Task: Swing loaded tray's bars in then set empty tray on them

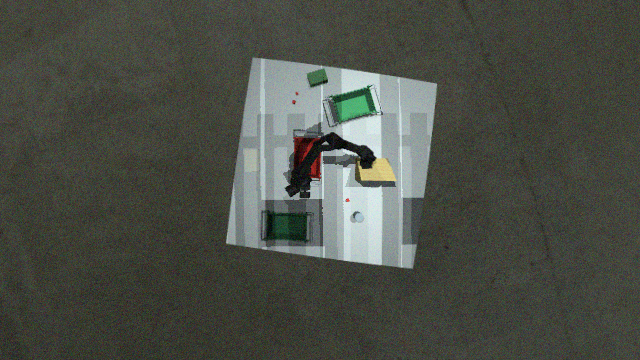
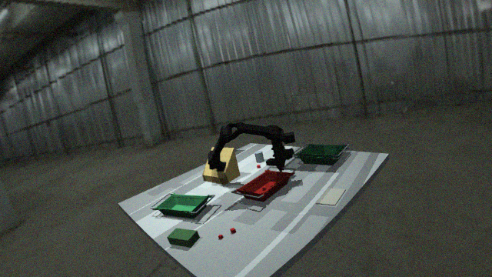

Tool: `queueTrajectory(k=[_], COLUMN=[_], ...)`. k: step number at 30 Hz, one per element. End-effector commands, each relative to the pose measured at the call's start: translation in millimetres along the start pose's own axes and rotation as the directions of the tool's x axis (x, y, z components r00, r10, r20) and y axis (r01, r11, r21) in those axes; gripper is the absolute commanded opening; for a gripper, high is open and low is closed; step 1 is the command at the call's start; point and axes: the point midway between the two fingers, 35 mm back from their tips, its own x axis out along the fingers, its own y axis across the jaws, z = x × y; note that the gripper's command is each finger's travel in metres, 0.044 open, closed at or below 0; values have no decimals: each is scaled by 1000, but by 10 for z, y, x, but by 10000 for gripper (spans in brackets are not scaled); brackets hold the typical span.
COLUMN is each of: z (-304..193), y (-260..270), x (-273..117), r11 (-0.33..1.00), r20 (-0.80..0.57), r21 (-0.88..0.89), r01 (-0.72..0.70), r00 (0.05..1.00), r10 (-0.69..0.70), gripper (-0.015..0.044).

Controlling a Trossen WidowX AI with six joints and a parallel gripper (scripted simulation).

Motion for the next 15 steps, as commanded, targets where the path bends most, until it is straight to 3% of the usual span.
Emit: queueTrajectory(k=[1,15], z=[11,10], y=[-108,-528], x=[-137,-153], r11=[1000,1000], r20=[6,5], r21=[3,3], r01=[5,8], r00=[1000,1000], r10=[-5,-8], gripper=[81,81])
